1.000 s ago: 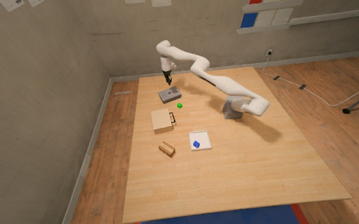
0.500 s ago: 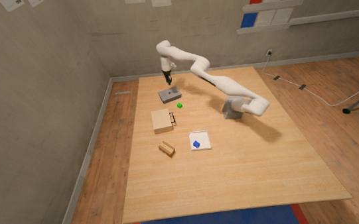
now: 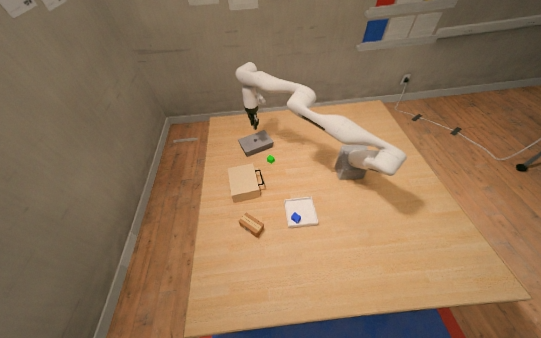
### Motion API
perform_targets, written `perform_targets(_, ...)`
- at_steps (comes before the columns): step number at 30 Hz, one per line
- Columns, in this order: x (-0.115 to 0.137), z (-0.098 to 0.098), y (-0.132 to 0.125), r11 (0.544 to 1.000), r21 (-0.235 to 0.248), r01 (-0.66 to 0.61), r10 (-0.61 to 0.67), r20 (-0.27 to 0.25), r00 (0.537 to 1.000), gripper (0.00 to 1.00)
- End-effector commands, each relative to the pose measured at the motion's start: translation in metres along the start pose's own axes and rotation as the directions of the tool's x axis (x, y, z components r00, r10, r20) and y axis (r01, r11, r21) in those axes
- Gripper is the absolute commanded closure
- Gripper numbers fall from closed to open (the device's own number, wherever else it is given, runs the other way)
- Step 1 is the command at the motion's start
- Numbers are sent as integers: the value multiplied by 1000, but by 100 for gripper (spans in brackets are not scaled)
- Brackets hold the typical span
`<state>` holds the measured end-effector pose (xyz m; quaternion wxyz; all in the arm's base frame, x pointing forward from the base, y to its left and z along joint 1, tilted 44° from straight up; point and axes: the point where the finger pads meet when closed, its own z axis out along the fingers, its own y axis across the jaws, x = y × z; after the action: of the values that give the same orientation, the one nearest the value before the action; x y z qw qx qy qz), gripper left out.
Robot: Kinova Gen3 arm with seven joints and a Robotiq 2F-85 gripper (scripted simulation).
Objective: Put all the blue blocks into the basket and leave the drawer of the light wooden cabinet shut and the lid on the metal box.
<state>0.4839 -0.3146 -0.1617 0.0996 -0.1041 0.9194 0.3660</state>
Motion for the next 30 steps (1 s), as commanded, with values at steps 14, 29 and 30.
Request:
perform_targets(14,-1,24,-1,1000,3,0,0,1,1000,52)
perform_targets(29,-1,59,-2,1000,3,0,0,1,1000,52)
perform_targets(30,-1,62,-2,1000,3,0,0,1,1000,52)
